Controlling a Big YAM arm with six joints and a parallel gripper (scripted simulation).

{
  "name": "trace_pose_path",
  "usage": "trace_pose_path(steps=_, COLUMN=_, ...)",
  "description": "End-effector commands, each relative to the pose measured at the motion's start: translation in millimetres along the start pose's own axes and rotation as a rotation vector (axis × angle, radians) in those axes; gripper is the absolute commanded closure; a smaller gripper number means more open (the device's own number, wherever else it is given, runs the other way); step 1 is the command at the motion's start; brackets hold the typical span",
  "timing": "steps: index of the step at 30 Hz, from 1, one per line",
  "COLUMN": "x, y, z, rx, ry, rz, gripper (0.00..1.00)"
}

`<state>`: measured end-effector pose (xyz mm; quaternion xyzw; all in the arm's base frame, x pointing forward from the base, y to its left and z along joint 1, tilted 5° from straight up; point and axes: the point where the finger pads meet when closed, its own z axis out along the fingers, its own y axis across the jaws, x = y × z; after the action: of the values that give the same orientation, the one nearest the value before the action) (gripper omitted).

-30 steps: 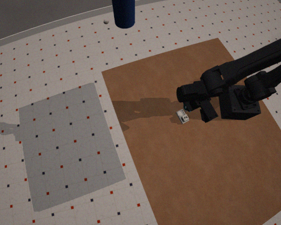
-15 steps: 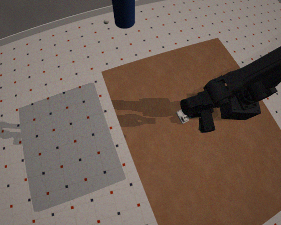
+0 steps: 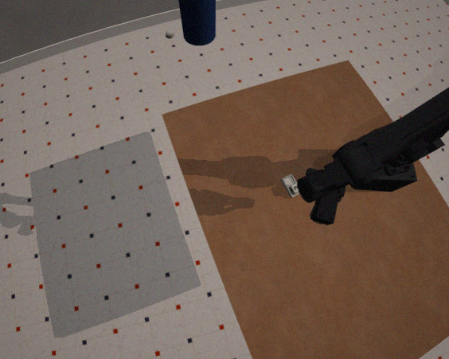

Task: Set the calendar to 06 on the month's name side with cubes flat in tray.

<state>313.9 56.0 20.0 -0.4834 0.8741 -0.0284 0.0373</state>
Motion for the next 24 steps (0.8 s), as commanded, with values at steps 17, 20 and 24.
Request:
trace_pose_path(steps=17, x=-28.8, y=34.9, z=7.7, rx=0.011, ry=0.001, rz=0.592, gripper=0.74)
trace_pose_path(steps=20, x=-30.9, y=38.2, z=7.9, rx=0.012, ry=0.0, rz=0.638, gripper=0.74)
trace_pose_path(steps=24, x=-32.6, y=40.8, z=8.1, rx=0.012, ry=0.0, rz=0.676, gripper=0.74)
